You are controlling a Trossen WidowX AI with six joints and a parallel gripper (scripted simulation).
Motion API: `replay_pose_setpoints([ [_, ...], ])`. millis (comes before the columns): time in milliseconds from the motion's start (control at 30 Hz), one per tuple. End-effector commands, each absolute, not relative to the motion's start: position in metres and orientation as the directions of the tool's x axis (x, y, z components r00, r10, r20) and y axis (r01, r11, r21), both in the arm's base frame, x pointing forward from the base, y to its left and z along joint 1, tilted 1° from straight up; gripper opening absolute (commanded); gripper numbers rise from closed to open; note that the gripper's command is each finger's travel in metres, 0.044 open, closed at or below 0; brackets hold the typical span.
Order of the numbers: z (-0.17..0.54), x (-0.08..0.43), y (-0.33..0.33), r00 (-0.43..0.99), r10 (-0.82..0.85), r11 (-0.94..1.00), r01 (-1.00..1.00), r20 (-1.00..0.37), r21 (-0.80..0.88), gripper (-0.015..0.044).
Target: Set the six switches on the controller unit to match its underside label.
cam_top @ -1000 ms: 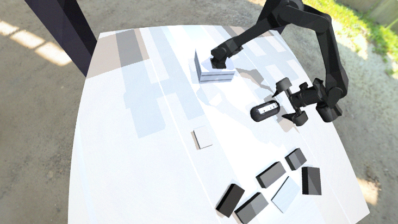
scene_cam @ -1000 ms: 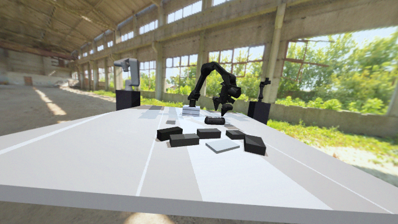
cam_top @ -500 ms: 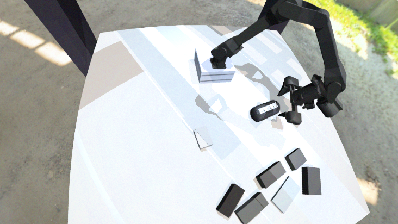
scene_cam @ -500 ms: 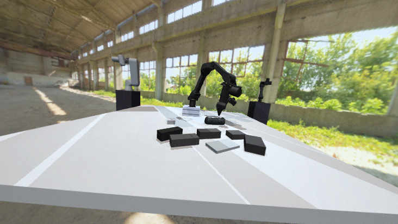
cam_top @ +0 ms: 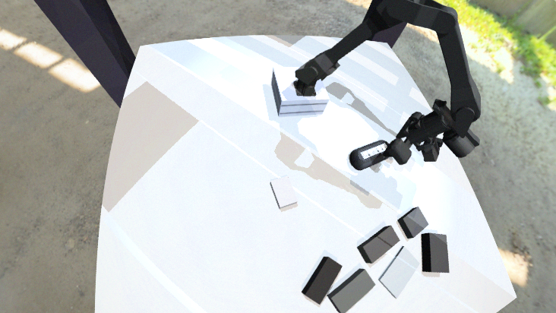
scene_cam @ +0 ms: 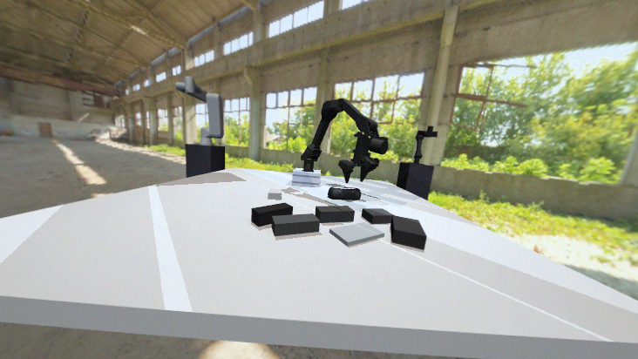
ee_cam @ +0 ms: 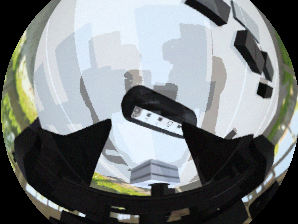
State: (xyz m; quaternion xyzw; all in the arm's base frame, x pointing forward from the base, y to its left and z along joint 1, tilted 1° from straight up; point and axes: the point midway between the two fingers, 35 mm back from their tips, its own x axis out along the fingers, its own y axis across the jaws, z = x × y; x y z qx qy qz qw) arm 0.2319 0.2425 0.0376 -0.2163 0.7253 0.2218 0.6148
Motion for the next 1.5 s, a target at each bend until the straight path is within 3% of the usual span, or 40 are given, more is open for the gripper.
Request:
replay_pose_setpoints([
  [0, 0.039, 0.221, 0.245, -0.077, -0.02, 0.986, 0.164, -0.997, -0.032, 0.044],
  [333, 0.039, 0.216, 0.25, -0.044, 0.0, 0.812, 0.584, -0.999, -0.026, 0.044],
  [733, 0.039, 0.21, 0.255, -0.007, 0.026, 0.384, 0.923, -1.0, 0.004, 0.044],
  [867, 0.039, 0.209, 0.256, 0.002, 0.032, 0.253, 0.967, -0.999, 0.01, 0.044],
  [1467, 0.039, 0.209, 0.256, 0.002, 0.032, 0.25, 0.968, -0.999, 0.01, 0.044],
])
